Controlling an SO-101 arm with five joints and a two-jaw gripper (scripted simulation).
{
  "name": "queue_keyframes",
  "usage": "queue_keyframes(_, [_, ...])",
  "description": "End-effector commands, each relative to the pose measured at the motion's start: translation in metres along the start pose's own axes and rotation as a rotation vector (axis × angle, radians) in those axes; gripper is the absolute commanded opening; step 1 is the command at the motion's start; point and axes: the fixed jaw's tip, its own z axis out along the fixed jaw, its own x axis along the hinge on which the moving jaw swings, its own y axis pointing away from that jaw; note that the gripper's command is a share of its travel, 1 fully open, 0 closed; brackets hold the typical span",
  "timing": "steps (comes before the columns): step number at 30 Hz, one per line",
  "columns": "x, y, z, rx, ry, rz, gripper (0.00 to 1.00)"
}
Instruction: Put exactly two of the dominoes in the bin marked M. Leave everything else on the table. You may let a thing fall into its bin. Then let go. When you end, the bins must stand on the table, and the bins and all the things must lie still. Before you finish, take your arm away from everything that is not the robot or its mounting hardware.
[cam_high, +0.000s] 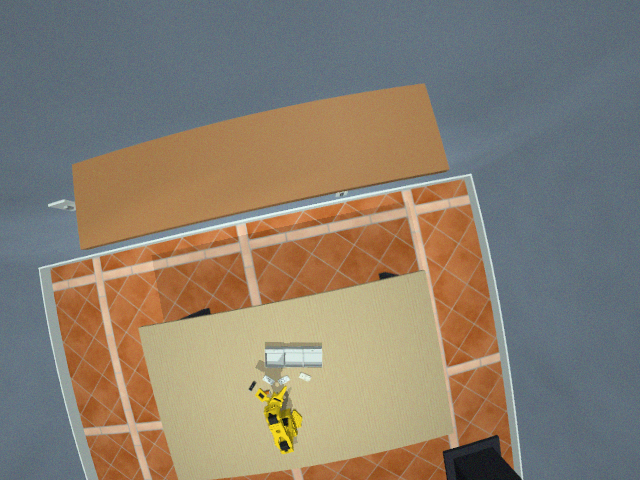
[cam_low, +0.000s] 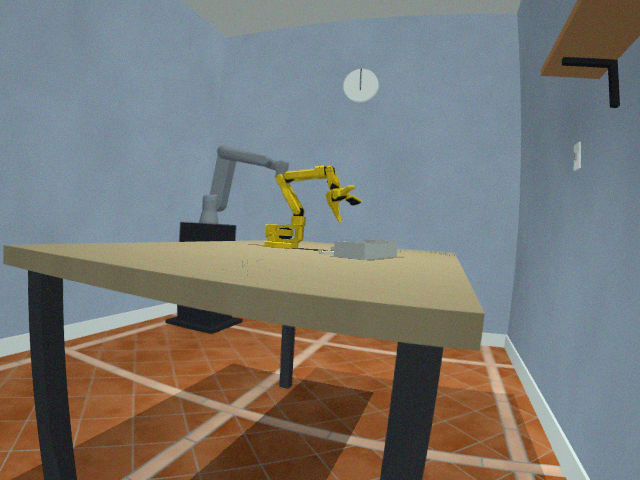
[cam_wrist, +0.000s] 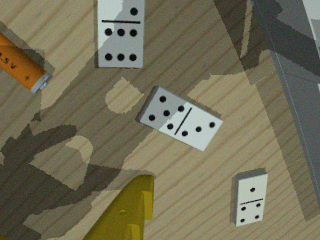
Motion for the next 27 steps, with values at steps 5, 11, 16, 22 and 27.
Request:
queue_keyframes(5, [0.004, -0.009, -0.013, 0.004, 0.026, 0.404, 1.00])
queue_keyframes(11, [0.008, -0.012, -0.016, 0.000, 0.050, 0.585, 1.00])
queue_keyframes(16, [0.011, -0.013, -0.019, -0.001, 0.072, 0.751, 1.00])
queue_keyframes(22, [0.013, -0.014, -0.020, 0.000, 0.084, 0.838, 1.00])
queue_keyframes(27, [0.013, -0.014, -0.021, 0.000, 0.085, 0.845, 1.00])
